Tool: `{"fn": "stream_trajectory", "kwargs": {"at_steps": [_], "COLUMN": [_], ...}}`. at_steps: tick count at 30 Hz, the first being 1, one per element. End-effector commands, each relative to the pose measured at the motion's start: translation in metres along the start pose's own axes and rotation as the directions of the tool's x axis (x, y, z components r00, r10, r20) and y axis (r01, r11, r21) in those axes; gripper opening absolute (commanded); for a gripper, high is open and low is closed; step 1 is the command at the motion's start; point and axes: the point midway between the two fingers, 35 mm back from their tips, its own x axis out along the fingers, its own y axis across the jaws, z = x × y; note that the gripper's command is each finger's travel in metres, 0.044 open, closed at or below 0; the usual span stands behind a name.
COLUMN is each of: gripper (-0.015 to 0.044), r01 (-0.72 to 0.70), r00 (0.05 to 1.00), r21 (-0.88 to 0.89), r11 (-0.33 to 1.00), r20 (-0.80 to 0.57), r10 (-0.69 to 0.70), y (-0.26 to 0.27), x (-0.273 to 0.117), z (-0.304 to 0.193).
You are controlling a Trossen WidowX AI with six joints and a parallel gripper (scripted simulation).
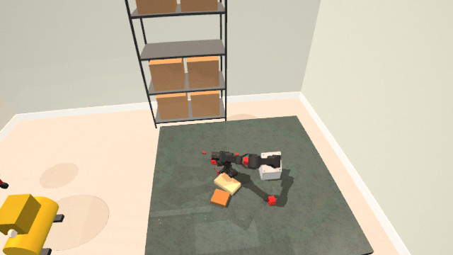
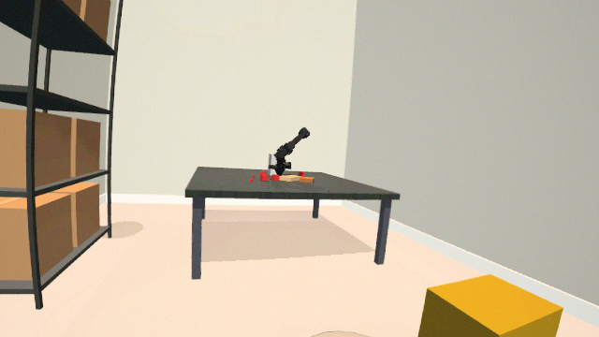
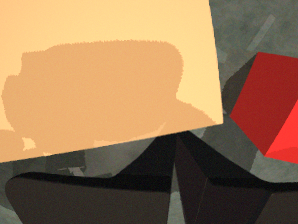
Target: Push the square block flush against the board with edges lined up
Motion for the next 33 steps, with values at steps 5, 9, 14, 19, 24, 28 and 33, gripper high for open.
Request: {"fn": "stream_trajectory", "kwargs": {"at_steps": [5, 9, 14, 19, 24, 28, 33], "gripper": [0.0000, 0.0000, 0.0000, 0.0000, 0.0000, 0.0000, 0.0000], "r01": [-0.006, -0.006, -0.006, -0.006, -0.006, -0.006, -0.006], "r00": [1.000, 1.000, 1.000, 1.000, 1.000, 1.000, 1.000], "r21": [-0.006, -0.007, -0.007, -0.007, -0.007, -0.007, -0.007], "r11": [1.000, 1.000, 1.000, 1.000, 1.000, 1.000, 1.000], "r20": [-0.001, -0.001, -0.001, -0.001, -0.001, -0.001, -0.001], "r10": [0.006, 0.006, 0.006, 0.006, 0.006, 0.006, 0.006], "y": [0.003, 0.004, 0.005, 0.005, 0.006, 0.007, 0.008], "x": [0.002, 0.002, 0.002, 0.002, 0.002, 0.002, 0.002], "z": [0.009, 0.012, 0.016, 0.020, 0.024, 0.027, 0.031]}}
